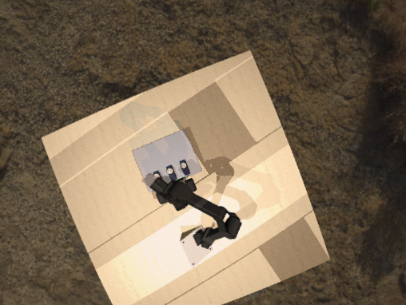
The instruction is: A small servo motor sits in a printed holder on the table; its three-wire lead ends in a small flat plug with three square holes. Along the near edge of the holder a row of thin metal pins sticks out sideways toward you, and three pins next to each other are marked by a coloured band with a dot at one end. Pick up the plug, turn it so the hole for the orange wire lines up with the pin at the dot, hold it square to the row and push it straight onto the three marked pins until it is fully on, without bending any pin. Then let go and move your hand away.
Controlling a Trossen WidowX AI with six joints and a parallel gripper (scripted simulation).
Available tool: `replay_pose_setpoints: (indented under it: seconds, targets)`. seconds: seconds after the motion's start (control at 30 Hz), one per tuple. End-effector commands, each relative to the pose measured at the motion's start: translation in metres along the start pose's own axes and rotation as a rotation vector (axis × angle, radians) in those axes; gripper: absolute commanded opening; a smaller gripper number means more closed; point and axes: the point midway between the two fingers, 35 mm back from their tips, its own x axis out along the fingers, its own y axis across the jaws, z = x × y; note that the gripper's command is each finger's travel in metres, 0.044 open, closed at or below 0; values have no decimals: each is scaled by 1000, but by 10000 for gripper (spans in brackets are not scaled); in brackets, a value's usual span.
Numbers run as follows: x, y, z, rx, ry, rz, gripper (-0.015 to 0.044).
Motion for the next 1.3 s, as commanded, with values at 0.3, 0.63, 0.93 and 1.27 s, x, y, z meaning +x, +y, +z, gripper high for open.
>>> replay_pose_setpoints:
  seconds: [0.3, 0.63, 0.93, 1.27]
  targets:
    - [2, 0, -8, -8, -3, 8, 26]
    - [-9, 0, -6, -8, -3, 7, 289]
    - [-57, -1, -5, -9, -4, 7, 440]
    - [-57, -1, -5, -9, -4, 7, 440]
